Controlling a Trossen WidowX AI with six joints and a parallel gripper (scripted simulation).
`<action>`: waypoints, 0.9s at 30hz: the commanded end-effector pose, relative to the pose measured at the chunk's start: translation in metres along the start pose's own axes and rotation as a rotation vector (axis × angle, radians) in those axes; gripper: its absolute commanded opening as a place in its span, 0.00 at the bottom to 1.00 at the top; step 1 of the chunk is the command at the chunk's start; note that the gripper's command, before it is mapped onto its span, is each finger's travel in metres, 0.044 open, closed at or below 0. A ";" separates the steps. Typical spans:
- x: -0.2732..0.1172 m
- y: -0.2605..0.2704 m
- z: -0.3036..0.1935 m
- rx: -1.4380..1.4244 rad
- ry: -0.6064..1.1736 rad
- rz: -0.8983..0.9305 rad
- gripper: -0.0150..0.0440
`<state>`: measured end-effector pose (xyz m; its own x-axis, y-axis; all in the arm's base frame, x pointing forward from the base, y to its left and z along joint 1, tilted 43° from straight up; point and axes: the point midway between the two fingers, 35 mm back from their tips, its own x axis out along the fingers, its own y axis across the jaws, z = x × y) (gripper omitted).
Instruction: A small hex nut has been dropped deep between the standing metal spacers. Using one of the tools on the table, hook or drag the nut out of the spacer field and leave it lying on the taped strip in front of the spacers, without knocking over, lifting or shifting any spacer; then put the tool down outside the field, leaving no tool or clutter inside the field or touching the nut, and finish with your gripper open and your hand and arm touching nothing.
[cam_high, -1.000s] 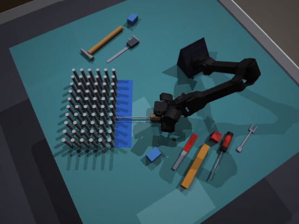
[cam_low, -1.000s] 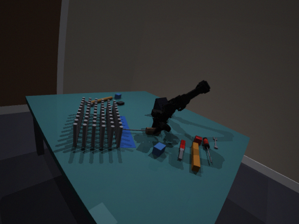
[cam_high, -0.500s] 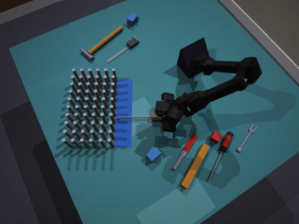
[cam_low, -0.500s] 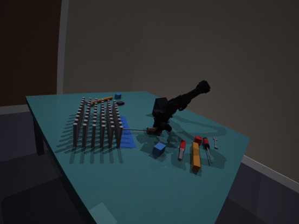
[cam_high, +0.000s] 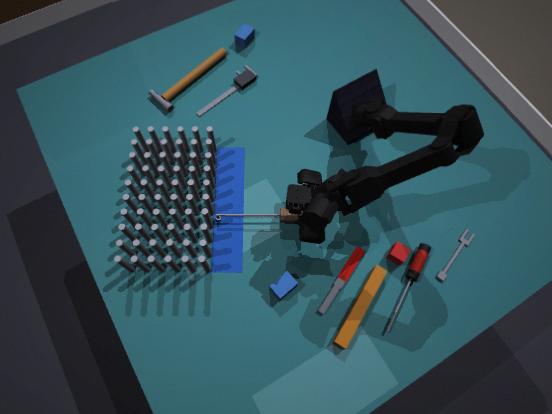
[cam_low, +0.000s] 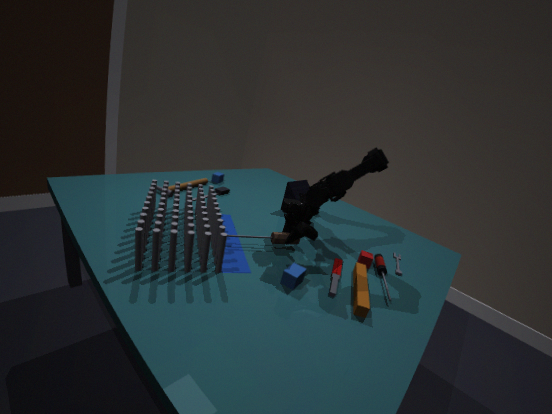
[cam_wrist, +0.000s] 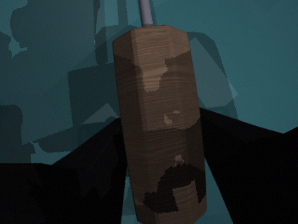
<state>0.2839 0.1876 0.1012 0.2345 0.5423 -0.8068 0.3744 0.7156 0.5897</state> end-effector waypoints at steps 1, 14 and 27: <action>-0.005 0.002 0.005 -0.004 -0.007 0.005 0.25; -0.028 -0.001 -0.026 0.000 -0.006 0.003 0.25; -0.065 0.003 -0.005 -0.004 -0.007 -0.008 0.25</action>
<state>0.2584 0.1669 0.1421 0.2287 0.5346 -0.8136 0.3784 0.7212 0.5803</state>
